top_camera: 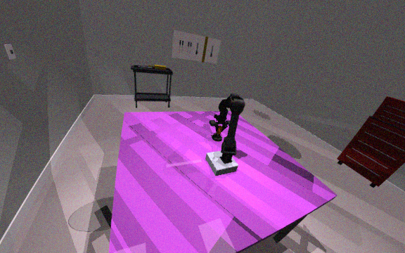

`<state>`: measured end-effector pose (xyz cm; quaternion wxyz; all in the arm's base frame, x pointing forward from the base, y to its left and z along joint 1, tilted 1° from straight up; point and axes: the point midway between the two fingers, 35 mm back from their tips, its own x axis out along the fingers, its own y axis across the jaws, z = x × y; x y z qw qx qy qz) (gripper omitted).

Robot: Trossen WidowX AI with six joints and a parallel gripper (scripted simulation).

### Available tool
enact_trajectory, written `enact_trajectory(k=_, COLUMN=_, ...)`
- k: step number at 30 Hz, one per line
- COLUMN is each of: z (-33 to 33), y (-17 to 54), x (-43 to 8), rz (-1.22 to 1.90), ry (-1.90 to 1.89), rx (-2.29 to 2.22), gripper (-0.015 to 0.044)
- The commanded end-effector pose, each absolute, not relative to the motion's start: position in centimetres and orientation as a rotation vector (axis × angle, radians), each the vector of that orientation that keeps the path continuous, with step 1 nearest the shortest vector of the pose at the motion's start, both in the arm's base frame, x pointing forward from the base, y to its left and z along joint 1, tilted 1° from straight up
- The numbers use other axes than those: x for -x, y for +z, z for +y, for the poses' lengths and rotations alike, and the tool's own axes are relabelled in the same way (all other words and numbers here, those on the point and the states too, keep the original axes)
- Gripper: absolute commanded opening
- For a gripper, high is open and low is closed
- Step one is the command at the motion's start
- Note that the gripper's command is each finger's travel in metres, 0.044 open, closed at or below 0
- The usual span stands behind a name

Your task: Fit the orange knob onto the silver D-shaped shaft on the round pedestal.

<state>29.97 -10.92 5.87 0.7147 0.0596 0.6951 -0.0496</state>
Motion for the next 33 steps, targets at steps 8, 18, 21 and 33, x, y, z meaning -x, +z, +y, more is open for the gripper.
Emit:
enact_trajectory(k=8, z=-10.92, y=5.77, x=-30.0, rz=1.537, ry=-0.108, rx=-0.127, gripper=0.0)
enact_trajectory(k=18, z=-10.93, y=6.29, x=-29.99, rz=1.538, ry=-0.101, rx=-0.12, gripper=0.0)
enact_trajectory(k=21, z=-10.94, y=6.33, x=-30.02, rz=1.539, ry=-0.042, rx=-0.059, gripper=0.0)
enact_trajectory(k=33, z=-10.97, y=5.96, x=-29.99, rz=1.539, ry=0.053, rx=0.039, gripper=0.0)
